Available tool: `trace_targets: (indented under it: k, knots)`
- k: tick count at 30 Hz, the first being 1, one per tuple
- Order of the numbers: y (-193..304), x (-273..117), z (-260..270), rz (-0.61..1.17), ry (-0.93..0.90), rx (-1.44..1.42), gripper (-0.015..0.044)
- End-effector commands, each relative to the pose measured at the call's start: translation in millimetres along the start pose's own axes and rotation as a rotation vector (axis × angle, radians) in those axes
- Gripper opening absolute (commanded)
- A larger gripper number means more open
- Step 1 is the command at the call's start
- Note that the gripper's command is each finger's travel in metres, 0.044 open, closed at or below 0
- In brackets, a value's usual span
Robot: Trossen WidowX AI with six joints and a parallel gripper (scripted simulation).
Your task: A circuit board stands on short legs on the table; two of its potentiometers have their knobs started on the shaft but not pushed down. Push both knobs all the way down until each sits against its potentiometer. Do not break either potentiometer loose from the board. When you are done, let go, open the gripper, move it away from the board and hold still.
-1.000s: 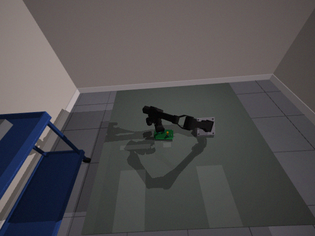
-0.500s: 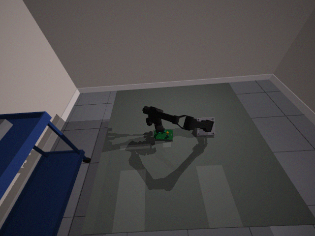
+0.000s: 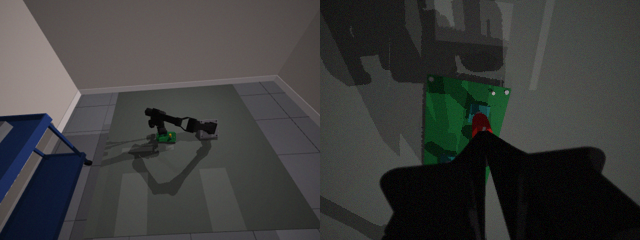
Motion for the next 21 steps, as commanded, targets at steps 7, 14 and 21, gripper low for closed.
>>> trace_targets:
  k: [7,14,21]
  knots:
    - [-0.3,3.2,0.5,-0.002,-0.004,0.0,0.0]
    - [-0.3,7.0,0.5,-0.002,-0.004,0.0,0.0]
    - [-0.3,7.2,0.5,-0.002,-0.004,0.0,0.0]
Point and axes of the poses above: the point midway between the two fingers, 35 mm back from their tips, its own x axis out along the fingers, its own z axis across the jaws, y = z × x, the point moved 9 cm from there along -x, back along the fingers, and after that the axes turned 5 degrees about x, right-handed, at the moved point
